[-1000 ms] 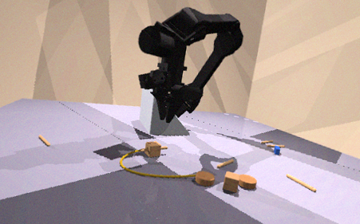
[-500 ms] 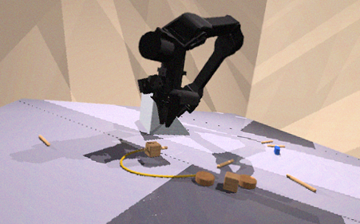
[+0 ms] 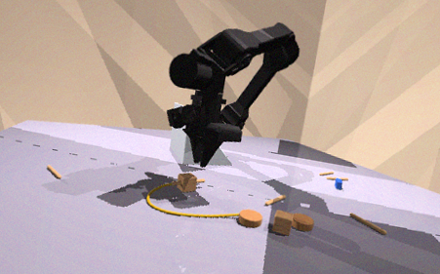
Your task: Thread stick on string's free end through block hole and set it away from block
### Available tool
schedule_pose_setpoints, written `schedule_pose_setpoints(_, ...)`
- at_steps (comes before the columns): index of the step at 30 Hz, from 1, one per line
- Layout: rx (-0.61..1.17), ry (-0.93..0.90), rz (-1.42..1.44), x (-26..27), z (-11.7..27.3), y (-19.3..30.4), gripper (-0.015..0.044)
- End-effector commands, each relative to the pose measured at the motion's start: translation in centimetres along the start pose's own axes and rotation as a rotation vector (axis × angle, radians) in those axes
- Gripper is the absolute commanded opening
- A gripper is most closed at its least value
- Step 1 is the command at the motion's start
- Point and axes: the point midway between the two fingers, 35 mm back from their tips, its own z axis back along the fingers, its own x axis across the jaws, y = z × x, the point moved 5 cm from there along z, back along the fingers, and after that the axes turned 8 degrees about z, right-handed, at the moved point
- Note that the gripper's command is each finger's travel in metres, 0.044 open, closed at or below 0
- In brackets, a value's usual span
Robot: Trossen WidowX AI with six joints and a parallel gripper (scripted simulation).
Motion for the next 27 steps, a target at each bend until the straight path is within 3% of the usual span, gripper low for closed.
schedule_pose_setpoints(1,0.007,-0.002,-0.006,0.0,-0.7,0.1,0.0124)
schedule_pose_setpoints(27,0.010,-0.004,-0.006,-0.2,-4.6,0.4,0.0124)
